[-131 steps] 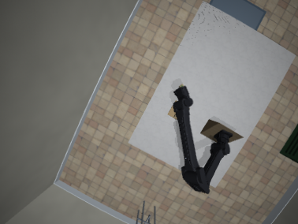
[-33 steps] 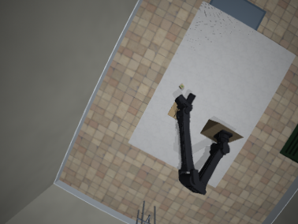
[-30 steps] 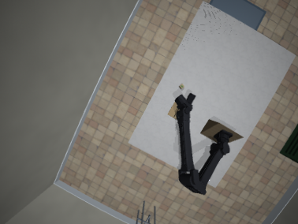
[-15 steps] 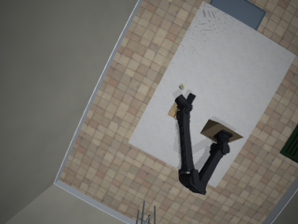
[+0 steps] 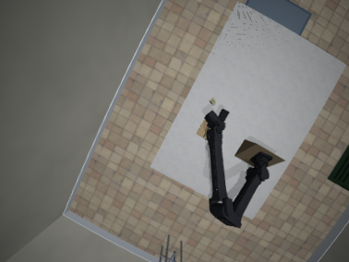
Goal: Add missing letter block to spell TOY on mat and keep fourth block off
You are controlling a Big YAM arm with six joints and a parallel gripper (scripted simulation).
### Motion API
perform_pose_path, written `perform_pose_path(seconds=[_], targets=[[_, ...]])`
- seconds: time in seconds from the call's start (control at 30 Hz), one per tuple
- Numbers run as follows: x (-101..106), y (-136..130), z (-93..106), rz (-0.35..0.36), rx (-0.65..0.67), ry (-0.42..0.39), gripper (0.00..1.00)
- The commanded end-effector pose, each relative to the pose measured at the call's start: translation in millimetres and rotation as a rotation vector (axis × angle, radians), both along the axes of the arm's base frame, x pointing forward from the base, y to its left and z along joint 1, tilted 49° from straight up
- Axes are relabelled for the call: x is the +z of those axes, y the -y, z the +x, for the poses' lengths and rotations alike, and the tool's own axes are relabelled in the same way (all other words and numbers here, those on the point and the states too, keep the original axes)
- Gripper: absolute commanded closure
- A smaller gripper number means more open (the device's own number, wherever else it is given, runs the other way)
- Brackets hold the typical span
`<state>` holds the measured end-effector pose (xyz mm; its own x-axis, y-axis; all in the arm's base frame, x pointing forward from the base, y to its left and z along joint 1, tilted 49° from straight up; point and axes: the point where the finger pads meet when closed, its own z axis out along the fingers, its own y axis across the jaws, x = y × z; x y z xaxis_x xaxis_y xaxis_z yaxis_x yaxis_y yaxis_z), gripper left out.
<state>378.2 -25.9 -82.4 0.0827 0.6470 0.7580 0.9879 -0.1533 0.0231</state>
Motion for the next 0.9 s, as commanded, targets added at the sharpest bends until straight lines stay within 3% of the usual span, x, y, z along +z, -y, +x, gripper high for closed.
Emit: perform_pose_path(seconds=[0.0,0.87], targets=[[7.6,-2.5,9.8,-0.014,0.007,0.031,0.75],[3.7,-5.0,5.9,-0.008,0.007,0.019,0.75]])
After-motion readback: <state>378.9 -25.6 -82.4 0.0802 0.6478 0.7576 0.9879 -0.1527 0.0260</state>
